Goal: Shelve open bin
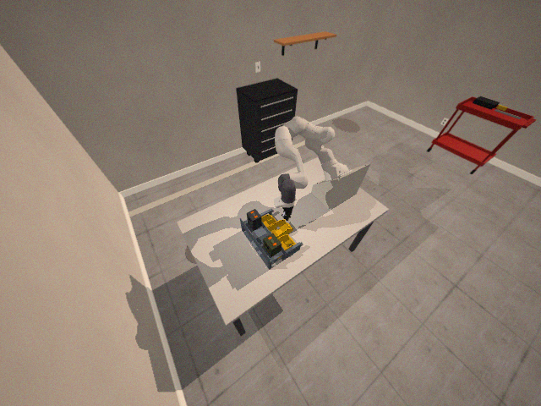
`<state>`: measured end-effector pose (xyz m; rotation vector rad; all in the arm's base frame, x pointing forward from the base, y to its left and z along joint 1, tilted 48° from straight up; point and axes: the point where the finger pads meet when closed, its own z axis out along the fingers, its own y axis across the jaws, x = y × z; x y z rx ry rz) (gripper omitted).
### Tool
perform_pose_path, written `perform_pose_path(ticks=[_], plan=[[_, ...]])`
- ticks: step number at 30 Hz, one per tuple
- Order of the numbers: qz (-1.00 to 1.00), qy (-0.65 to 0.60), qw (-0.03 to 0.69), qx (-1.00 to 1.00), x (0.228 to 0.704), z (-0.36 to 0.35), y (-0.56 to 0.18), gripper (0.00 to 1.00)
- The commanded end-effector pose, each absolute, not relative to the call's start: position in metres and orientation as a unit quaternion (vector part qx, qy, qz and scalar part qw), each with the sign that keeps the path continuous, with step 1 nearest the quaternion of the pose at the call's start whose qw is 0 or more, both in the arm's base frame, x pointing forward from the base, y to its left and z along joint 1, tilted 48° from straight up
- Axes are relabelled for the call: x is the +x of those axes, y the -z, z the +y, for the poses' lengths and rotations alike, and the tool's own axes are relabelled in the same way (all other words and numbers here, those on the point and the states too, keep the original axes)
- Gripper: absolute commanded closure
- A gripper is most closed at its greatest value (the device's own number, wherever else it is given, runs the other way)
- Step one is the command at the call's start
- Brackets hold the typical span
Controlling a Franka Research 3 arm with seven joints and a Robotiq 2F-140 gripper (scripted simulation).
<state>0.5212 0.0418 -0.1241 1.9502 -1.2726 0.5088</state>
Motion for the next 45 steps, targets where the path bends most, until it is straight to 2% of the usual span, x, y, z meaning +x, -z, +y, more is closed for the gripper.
perform_pose_path(ticks=[1,45], plan=[[-0.421,-0.161,0.39,0.803,0.519,0.039,0.122,1.0],[-0.054,0.001,0.42,0.906,0.497,0.031,0.118,1.0]])
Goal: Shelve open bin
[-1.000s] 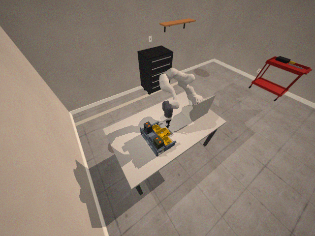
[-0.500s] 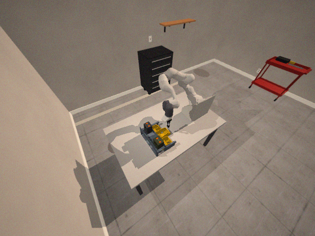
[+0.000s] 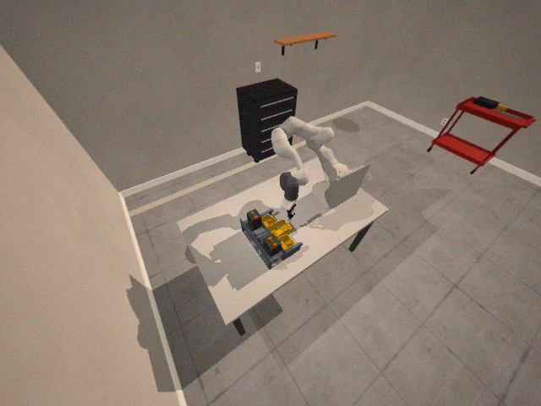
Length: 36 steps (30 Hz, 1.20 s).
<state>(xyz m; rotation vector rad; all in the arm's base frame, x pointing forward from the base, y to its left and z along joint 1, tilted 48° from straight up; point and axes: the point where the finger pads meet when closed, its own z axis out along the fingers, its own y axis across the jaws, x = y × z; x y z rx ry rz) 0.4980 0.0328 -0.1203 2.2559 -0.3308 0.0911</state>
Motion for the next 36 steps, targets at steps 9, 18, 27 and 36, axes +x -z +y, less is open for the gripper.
perform_pose_path(ticks=[9,18,27,36], plan=[[0.022,0.033,0.418,0.908,0.493,0.03,0.117,1.0],[0.101,0.066,0.413,0.903,0.489,0.029,0.116,1.0],[0.176,0.096,0.406,0.892,0.485,0.028,0.115,1.0],[0.254,0.127,0.396,0.874,0.48,0.028,0.114,1.0]])
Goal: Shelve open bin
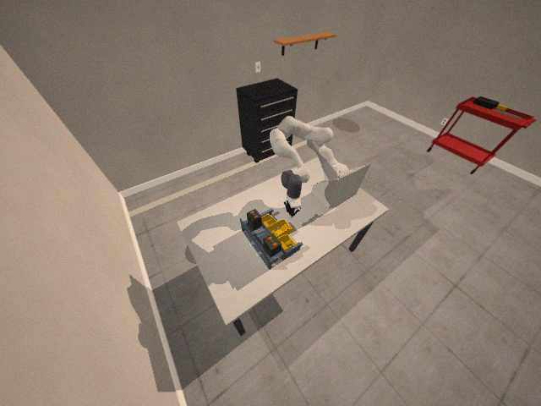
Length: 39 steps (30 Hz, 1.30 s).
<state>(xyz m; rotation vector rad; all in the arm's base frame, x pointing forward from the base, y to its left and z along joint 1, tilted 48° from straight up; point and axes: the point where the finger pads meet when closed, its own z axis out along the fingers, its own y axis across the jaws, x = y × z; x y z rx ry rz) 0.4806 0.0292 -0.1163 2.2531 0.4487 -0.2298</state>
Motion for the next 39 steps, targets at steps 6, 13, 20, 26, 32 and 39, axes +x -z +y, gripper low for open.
perform_pose_path(ticks=[6,13,20,26,32,39], plan=[[0.301,0.145,0.388,0.859,0.478,0.028,0.114,1.0],[0.359,0.168,0.378,0.837,0.474,0.028,0.113,1.0],[0.399,0.183,0.369,0.819,0.472,0.027,0.112,1.0],[0.459,0.205,0.356,0.788,0.468,0.027,0.111,1.0],[0.504,0.222,0.344,0.76,0.466,0.027,0.11,1.0],[0.552,0.24,0.33,0.727,0.463,0.028,0.109,1.0]])
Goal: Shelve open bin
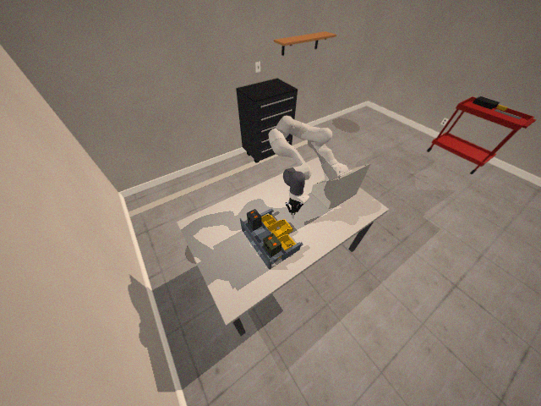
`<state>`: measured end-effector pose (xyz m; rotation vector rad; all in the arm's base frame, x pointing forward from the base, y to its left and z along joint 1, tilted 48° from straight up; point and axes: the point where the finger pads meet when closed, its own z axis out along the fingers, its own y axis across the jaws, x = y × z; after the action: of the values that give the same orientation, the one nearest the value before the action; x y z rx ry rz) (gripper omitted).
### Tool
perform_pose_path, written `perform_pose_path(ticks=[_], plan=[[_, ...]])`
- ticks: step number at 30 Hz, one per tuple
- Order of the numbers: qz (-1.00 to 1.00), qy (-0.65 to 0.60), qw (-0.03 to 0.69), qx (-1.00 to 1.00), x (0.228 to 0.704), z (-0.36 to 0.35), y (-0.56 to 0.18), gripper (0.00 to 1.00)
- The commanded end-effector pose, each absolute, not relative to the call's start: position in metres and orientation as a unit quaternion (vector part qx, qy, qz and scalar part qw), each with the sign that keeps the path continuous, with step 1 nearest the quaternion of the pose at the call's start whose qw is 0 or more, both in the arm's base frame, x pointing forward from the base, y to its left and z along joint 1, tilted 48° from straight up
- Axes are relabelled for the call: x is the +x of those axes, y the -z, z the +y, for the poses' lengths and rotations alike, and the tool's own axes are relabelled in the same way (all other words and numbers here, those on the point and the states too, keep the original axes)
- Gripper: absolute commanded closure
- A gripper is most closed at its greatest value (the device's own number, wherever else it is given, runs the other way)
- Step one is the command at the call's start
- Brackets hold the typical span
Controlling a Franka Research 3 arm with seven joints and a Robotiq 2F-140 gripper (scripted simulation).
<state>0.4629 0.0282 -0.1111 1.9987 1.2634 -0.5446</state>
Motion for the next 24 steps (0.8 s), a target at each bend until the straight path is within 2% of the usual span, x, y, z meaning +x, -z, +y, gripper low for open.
perform_pose_path(ticks=[1,24], plan=[[0.56,0.243,0.328,0.722,0.4621,0.0275,0.1091,1.0],[0.675,0.284,0.287,0.618,0.454,0.0281,0.1065,1.0]])
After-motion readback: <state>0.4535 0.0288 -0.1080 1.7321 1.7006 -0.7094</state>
